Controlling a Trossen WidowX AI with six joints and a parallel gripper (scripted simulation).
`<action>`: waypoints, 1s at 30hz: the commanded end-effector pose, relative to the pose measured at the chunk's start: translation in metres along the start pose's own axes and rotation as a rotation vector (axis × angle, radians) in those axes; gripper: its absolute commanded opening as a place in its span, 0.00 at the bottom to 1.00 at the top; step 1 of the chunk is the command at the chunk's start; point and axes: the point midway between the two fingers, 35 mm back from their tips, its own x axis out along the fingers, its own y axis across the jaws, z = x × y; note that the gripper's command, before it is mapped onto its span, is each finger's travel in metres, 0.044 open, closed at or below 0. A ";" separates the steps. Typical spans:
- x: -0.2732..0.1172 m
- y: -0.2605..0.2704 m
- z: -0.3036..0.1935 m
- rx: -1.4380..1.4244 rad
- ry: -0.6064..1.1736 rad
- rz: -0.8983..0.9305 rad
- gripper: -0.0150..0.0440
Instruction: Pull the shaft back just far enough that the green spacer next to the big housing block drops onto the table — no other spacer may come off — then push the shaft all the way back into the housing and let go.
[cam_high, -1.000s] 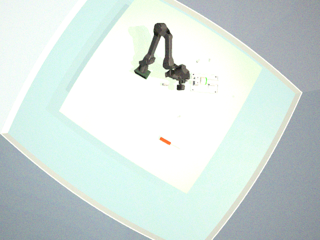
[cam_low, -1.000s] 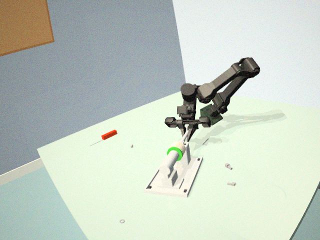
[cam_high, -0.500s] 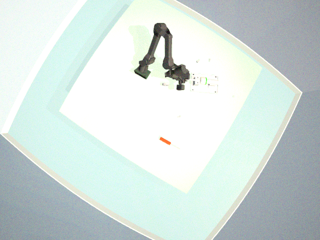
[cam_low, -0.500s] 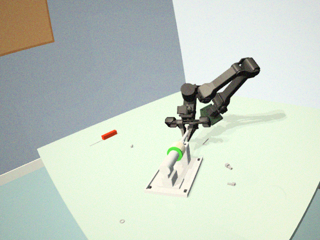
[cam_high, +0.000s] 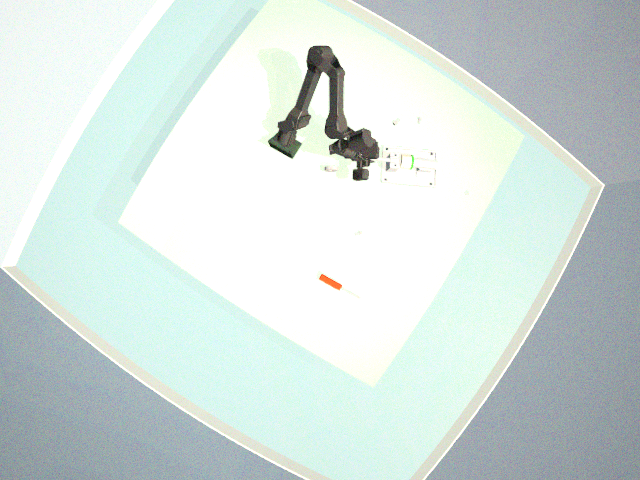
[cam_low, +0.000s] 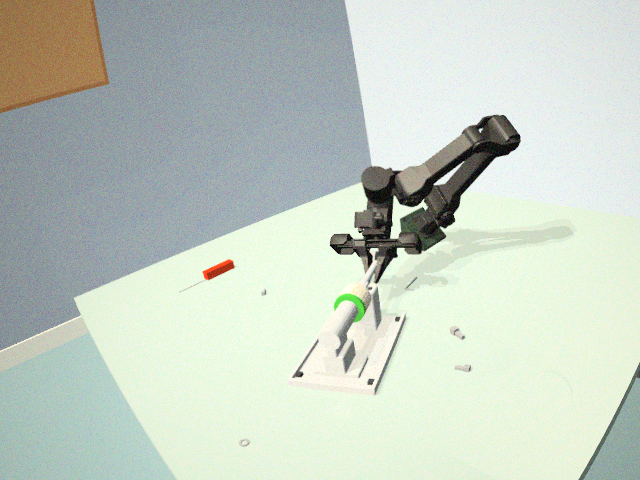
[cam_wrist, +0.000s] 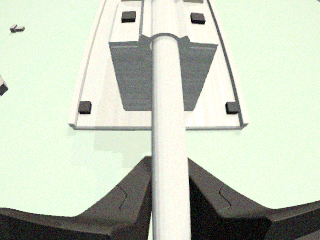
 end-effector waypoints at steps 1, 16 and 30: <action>-0.001 0.001 -0.001 -0.006 -0.001 0.001 0.25; -0.002 0.001 -0.002 -0.006 0.000 0.001 0.25; -0.003 0.001 -0.003 -0.006 0.000 0.001 0.25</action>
